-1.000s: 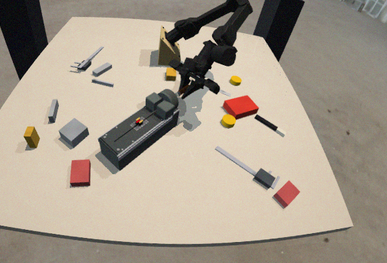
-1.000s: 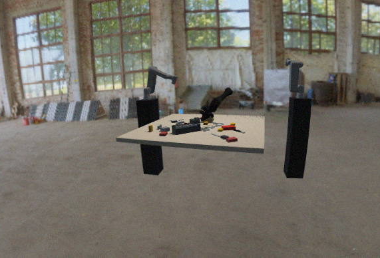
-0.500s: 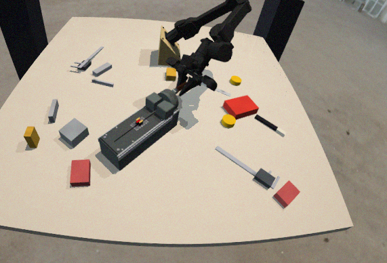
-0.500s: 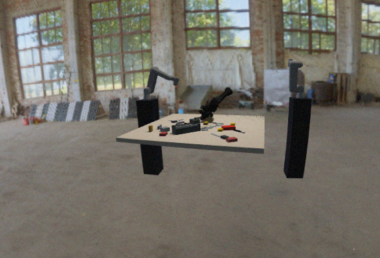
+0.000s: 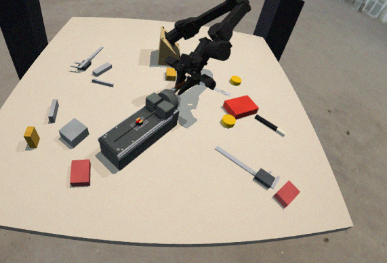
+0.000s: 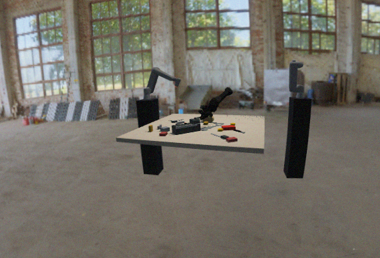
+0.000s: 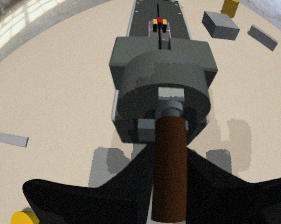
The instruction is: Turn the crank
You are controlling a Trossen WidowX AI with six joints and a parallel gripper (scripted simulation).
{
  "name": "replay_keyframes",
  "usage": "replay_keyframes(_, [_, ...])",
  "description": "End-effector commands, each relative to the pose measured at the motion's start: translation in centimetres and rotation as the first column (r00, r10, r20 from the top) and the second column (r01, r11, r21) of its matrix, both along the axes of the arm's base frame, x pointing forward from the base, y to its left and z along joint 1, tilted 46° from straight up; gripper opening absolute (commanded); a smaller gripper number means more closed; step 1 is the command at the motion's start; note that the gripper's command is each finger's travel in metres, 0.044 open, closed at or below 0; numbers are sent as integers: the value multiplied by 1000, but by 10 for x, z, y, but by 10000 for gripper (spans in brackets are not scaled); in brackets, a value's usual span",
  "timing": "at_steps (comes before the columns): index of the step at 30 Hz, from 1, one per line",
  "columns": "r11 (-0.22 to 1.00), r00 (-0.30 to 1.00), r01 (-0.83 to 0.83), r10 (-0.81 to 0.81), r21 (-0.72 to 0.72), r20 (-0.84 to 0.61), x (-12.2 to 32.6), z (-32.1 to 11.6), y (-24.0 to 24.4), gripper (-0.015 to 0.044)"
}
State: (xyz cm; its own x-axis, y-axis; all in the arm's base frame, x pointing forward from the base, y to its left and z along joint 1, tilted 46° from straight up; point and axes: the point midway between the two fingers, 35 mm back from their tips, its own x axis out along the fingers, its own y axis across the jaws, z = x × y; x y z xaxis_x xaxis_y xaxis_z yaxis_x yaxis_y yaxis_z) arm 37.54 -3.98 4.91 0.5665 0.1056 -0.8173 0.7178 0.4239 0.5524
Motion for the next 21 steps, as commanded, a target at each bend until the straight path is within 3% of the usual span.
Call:
replay_keyframes(1, [1000, 1000, 9, -10, -4, -19, -7, -5, -4, 0])
replay_keyframes(21, [1000, 1000, 9, -10, -5, -19, -9, -8, -4, 0])
